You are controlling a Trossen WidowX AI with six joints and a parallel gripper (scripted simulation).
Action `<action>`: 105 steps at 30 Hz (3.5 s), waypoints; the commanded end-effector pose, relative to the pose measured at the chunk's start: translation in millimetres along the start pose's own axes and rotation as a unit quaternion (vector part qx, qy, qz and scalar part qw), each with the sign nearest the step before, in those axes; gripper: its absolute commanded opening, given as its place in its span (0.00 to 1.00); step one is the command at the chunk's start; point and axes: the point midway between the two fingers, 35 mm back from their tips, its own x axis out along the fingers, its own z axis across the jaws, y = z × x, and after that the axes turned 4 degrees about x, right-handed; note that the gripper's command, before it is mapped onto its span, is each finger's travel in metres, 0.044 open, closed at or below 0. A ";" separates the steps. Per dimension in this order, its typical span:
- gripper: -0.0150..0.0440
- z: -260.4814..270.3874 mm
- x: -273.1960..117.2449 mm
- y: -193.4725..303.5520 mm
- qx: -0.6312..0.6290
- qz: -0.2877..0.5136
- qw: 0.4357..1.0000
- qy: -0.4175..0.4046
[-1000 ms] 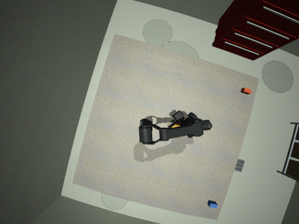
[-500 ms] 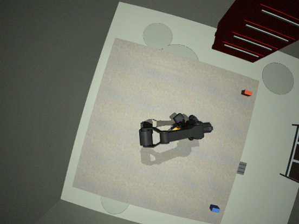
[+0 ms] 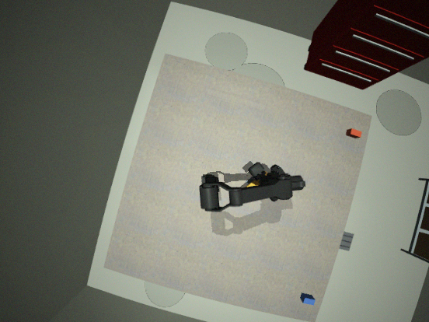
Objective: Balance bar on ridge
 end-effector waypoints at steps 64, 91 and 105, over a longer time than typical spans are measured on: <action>0.54 -0.1 -0.2 -0.5 0.000 -0.001 1.000 0.000; 0.55 -0.1 -0.2 -0.5 0.000 -0.001 1.000 0.000; 0.57 -0.1 -0.2 -0.5 0.000 -0.001 1.000 0.000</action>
